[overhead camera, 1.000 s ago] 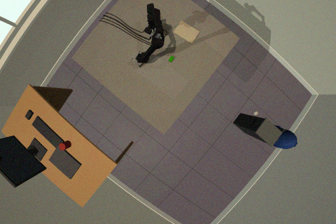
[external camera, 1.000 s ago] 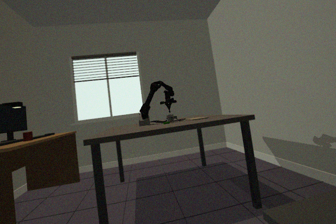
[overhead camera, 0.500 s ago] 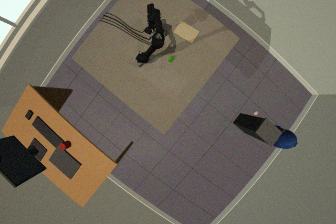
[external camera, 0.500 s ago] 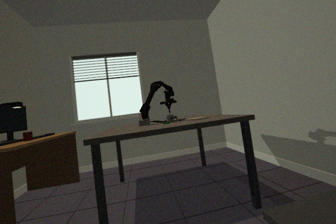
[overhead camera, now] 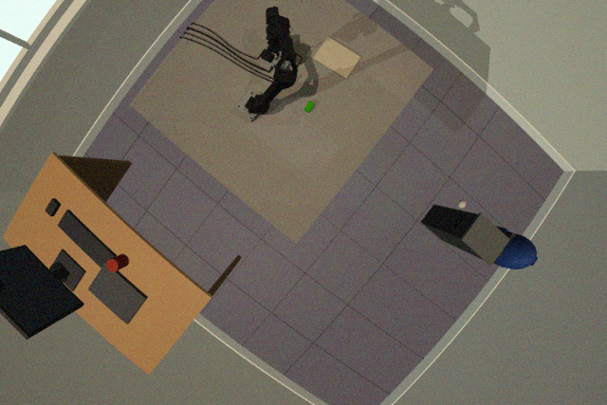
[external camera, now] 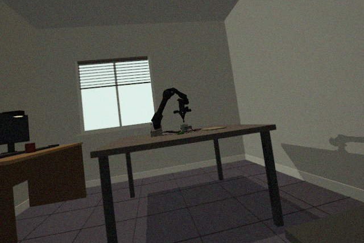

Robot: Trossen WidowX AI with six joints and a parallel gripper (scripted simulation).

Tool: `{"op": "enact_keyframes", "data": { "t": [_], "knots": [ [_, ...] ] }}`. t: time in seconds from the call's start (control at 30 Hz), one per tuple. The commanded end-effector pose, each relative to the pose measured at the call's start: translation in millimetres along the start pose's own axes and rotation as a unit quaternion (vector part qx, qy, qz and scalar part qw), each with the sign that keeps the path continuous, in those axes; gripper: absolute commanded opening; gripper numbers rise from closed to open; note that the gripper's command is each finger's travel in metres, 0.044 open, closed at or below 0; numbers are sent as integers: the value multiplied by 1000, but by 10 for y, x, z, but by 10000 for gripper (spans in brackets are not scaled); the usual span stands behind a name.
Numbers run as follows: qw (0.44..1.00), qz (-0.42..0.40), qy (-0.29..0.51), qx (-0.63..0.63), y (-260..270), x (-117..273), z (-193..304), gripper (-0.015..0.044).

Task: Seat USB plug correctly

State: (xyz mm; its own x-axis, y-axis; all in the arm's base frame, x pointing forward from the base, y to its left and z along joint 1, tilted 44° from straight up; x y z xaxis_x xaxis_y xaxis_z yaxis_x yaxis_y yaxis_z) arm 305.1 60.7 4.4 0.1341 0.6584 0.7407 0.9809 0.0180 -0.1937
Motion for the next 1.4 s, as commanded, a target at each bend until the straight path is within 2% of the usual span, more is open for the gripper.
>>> {"op": "enact_keyframes", "data": {
  "t": [0.0, 1.37],
  "knots": [
    [1000, 1, 3, -3, -7, -7, 10, 0],
    [1000, 0, 13, -15, -13, -57, 29, 0]
  ]
}}
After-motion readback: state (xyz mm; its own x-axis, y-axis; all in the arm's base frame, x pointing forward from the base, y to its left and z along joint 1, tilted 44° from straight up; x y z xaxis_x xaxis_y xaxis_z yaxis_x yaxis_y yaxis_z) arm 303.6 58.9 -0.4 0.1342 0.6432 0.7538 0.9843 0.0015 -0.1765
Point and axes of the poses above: the point midway between the two fingers, 35 mm back from their tips, its own x axis back along the fingers, its own y axis across the jaws, z = x × y, the point moved 1 cm from there along x, back along the fingers, and after that the axes turned 4 degrees about x, right-handed, at the moved point
